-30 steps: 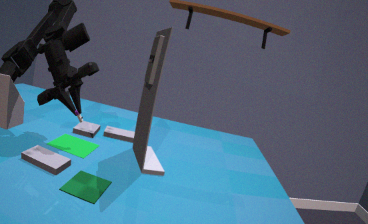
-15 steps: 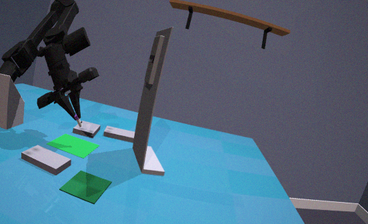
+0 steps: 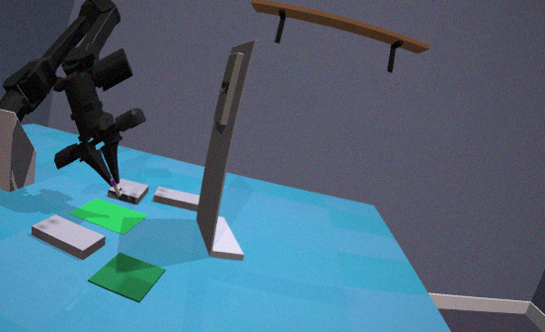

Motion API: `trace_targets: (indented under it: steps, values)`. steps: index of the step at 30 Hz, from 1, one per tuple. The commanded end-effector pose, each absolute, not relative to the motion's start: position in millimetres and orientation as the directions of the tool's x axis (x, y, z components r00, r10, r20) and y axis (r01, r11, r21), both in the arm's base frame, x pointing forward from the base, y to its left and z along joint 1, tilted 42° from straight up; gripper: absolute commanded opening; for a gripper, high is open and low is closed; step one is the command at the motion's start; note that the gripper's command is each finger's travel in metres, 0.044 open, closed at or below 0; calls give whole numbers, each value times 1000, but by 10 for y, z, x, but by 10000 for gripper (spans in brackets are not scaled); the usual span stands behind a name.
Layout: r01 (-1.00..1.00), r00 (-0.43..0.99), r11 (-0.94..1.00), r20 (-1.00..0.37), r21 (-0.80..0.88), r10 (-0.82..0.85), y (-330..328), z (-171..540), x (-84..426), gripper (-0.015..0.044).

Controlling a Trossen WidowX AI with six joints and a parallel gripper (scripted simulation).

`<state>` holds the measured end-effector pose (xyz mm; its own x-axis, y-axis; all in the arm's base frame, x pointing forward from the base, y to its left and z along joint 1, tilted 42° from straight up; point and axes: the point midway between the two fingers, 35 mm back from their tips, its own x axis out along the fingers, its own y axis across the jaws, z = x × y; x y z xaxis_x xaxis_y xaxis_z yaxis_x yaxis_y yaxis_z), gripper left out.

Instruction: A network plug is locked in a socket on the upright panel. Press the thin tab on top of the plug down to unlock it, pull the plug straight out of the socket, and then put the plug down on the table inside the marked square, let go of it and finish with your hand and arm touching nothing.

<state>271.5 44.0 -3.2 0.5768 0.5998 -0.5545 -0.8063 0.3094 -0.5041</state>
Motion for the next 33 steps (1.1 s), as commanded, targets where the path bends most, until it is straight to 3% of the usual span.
trace_targets:
  steps: [1,33]
  values:
    - [-810,574,313,-560,-496,597,463,-78,2699,0]
    - [-808,576,316,-557,-496,598,659,-269,2678,0]
